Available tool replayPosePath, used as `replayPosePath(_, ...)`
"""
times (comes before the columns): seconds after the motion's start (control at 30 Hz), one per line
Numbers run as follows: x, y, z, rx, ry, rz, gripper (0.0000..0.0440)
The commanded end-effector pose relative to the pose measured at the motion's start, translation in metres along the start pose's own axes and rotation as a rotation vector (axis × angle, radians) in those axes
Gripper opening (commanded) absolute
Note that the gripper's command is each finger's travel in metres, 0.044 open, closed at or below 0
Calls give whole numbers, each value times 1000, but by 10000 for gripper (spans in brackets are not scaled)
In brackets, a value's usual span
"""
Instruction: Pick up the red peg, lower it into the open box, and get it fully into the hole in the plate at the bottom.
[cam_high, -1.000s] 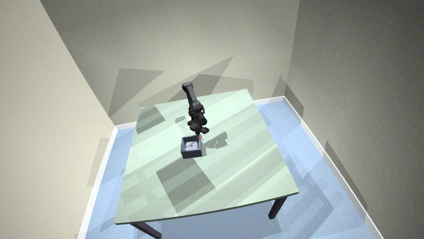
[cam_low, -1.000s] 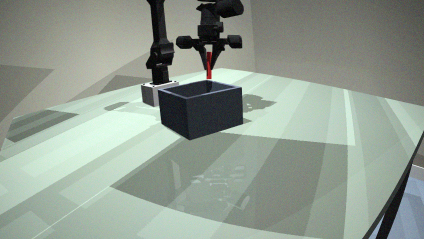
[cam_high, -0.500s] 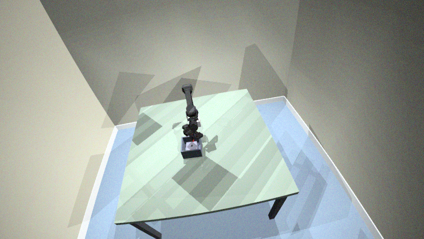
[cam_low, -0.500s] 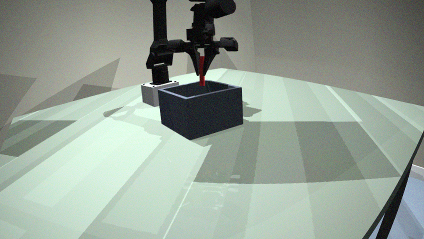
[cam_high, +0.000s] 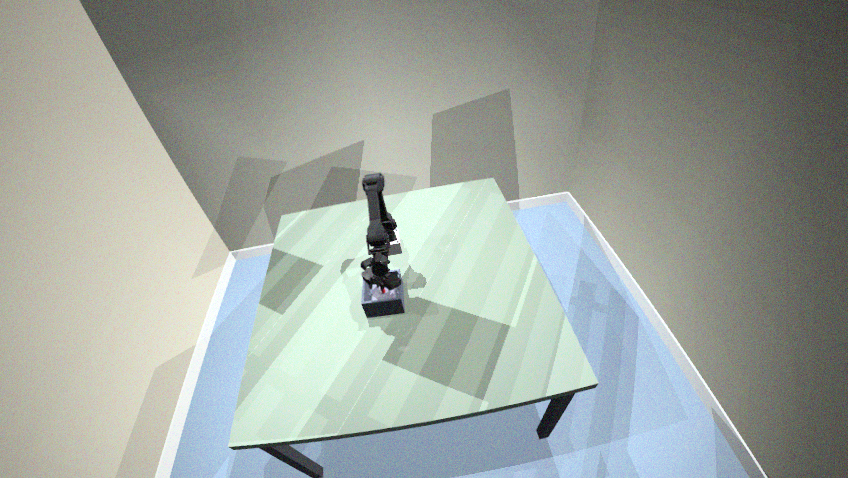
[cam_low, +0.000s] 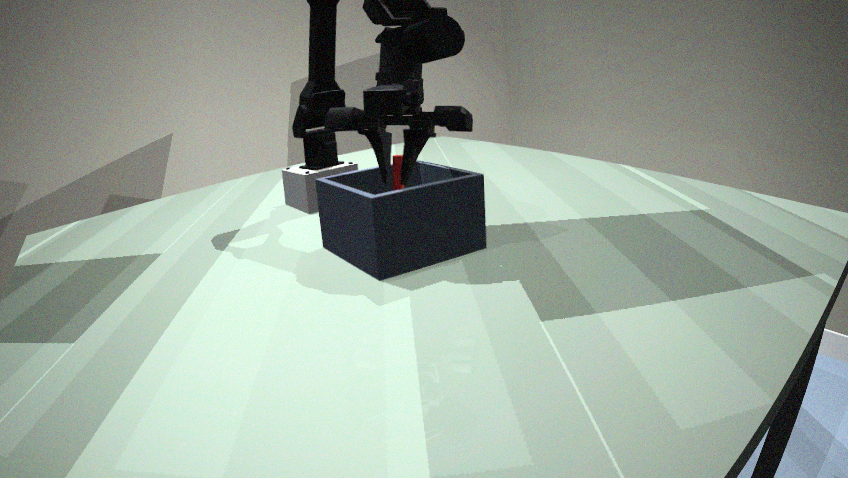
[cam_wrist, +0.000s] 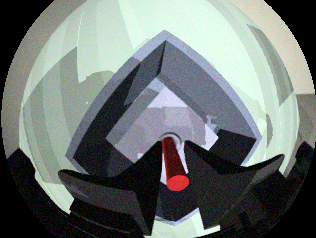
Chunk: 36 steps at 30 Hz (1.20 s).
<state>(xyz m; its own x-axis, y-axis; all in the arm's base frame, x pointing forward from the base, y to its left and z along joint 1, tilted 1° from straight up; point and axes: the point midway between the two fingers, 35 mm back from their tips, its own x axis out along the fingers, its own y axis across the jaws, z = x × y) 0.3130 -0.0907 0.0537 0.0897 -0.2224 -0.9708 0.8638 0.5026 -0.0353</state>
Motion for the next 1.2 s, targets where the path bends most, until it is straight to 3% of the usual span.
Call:
replayPosePath(0.0,9,-2,0,-25,20,-15,135)
replayPosePath(0.03,10,-1,2,-27,21,-18,139)
replayPosePath(0.23,15,8,19,-44,9,-14,282)
replayPosePath(0.5,14,14,44,-59,-29,-7,440)
replayPosePath(0.97,5,20,97,-20,-165,35,440)
replayPosePath(1.17,5,20,97,-20,-165,35,440)
